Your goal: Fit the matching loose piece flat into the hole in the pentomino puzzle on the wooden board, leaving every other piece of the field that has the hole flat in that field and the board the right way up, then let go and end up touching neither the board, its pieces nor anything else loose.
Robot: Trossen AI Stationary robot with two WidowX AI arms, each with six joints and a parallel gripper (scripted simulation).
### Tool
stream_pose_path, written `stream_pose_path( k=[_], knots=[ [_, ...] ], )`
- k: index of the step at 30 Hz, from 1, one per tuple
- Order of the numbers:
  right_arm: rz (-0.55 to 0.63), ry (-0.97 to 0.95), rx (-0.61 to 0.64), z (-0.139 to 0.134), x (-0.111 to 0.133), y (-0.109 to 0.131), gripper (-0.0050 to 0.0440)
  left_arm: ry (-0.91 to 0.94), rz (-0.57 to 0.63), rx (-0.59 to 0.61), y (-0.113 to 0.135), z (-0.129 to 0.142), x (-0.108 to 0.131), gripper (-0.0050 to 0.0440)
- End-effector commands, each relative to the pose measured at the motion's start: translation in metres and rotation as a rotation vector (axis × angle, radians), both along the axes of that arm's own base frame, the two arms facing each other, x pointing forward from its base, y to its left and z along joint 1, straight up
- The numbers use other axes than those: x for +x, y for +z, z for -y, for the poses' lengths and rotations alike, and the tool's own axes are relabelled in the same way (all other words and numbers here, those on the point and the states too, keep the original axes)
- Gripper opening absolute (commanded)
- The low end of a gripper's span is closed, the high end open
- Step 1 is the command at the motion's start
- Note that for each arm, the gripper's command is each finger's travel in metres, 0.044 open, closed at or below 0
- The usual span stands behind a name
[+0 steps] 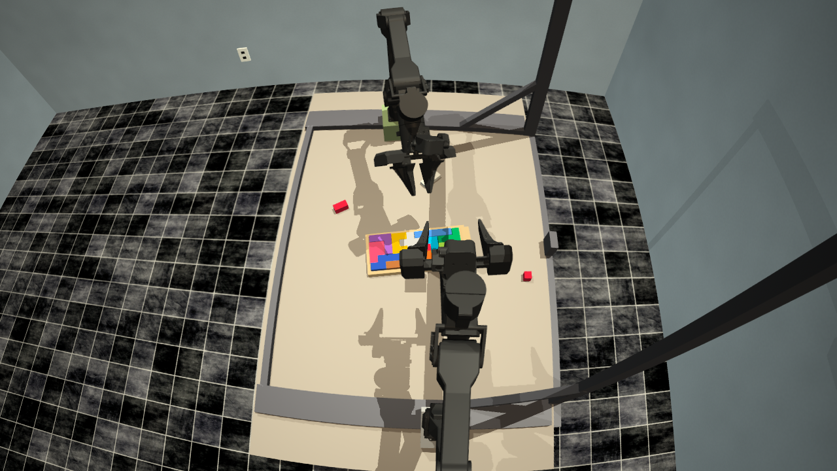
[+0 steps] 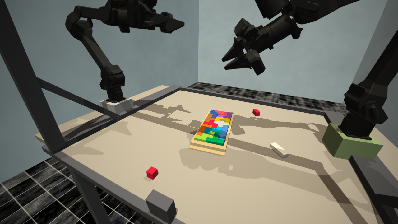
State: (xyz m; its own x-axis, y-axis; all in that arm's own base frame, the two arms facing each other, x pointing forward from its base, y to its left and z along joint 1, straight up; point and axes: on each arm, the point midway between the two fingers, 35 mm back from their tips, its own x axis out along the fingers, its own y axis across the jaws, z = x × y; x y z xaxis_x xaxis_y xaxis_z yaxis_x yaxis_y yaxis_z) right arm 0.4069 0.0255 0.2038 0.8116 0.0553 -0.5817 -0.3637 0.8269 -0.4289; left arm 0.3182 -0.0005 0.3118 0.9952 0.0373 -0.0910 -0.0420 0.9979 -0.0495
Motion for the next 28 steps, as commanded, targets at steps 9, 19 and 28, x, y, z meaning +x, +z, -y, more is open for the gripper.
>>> stream_pose_path(
  k=[9, 19, 28],
  knots=[
    [0.432, -0.189, 0.355, 0.019, -0.054, 0.086, 0.0199, -0.038, 0.147, 0.055, 0.014, -0.001, -0.004, 0.044],
    [0.624, -0.223, 0.547, 0.026, -0.089, 0.118, 0.0199, -0.038, 0.154, 0.054, 0.016, -0.001, -0.004, 0.044],
    [0.646, -0.222, 0.571, 0.026, -0.094, 0.122, 0.0199, -0.038, 0.158, 0.053, 0.019, -0.001, -0.004, 0.044]
  ],
)
